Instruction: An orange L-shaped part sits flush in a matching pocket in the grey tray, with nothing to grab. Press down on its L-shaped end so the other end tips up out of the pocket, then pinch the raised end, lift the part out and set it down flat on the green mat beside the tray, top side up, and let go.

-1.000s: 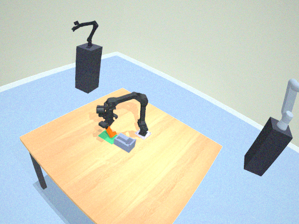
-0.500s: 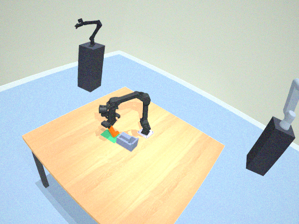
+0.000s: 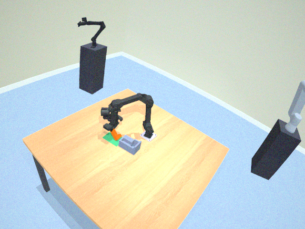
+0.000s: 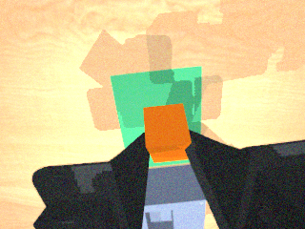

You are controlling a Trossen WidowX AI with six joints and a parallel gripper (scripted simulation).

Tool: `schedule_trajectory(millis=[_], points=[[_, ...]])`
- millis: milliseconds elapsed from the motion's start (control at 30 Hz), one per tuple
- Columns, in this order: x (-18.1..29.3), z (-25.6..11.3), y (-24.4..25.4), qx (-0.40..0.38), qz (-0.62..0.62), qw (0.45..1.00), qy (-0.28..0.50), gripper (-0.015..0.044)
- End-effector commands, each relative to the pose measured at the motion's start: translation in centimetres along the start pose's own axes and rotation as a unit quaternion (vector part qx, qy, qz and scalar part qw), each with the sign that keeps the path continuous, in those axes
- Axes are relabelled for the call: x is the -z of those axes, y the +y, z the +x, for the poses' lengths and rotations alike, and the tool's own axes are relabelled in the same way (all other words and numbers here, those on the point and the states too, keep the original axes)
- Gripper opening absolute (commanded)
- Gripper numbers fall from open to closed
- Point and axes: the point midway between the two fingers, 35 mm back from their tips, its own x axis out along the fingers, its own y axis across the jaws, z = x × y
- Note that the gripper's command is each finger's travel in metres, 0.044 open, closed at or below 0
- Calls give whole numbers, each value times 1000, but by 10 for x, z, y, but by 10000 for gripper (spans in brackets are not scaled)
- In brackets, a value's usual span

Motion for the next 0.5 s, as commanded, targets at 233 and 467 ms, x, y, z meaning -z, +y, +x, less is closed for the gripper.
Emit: schedule_trajectory(millis=[233, 467], points=[[0, 0, 0, 0, 0, 1000, 0, 236], [-3, -47, 3, 0, 0, 1000, 1, 400]])
